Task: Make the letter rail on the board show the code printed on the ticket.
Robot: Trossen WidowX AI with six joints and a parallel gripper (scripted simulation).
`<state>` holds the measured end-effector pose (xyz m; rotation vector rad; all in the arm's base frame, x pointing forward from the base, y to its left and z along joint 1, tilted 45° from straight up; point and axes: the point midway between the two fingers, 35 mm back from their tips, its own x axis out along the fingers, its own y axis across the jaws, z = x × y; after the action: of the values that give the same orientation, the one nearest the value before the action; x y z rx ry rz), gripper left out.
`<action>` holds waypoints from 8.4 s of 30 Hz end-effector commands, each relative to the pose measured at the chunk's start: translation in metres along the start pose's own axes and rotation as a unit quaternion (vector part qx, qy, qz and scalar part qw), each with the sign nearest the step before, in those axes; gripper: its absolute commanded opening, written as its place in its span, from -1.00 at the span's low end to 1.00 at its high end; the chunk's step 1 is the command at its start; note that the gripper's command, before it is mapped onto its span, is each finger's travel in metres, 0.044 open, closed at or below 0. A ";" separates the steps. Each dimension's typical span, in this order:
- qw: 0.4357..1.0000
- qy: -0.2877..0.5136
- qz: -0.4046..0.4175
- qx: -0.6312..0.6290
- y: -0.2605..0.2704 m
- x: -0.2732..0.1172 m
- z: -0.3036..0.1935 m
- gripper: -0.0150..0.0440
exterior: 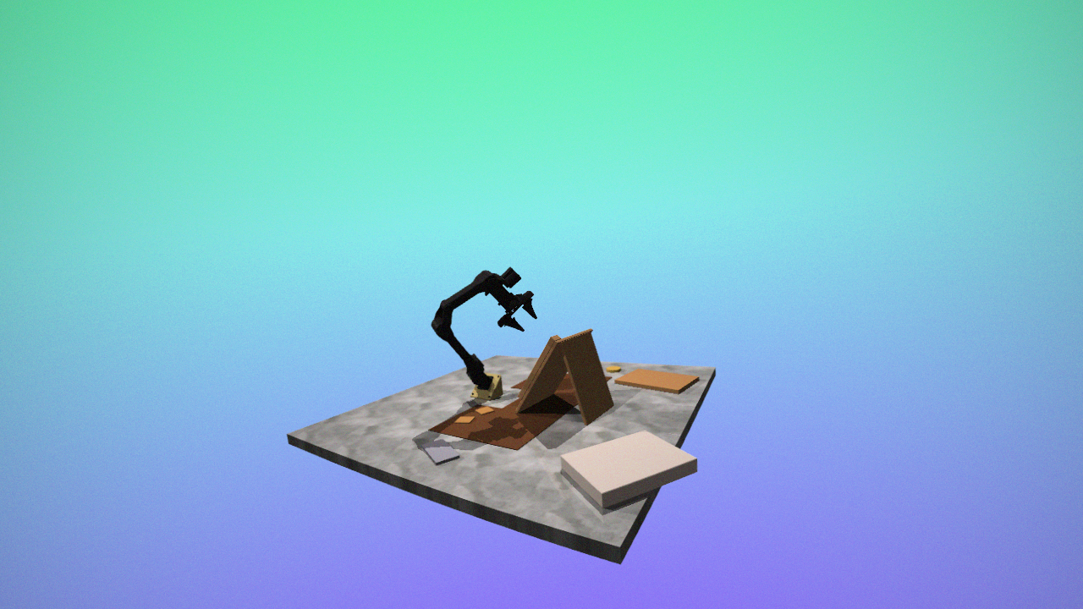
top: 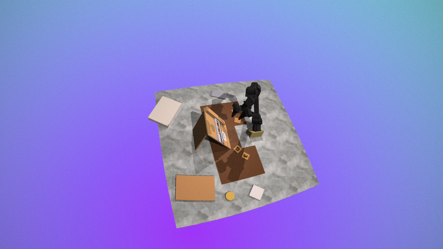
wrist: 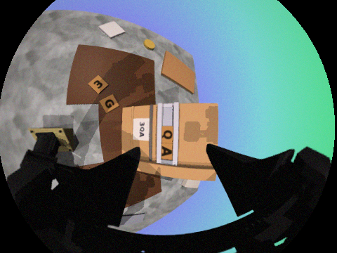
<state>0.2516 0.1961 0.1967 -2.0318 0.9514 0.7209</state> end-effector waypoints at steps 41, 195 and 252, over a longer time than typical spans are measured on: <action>0.878 -0.032 0.329 -0.347 0.231 0.218 0.158 0.66; 0.842 0.038 -0.115 0.525 0.033 0.240 0.162 -0.49; 0.677 -0.001 -0.206 0.707 -0.006 0.225 0.130 -0.49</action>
<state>0.3612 0.2204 -0.0404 -0.7202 0.6029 -0.3134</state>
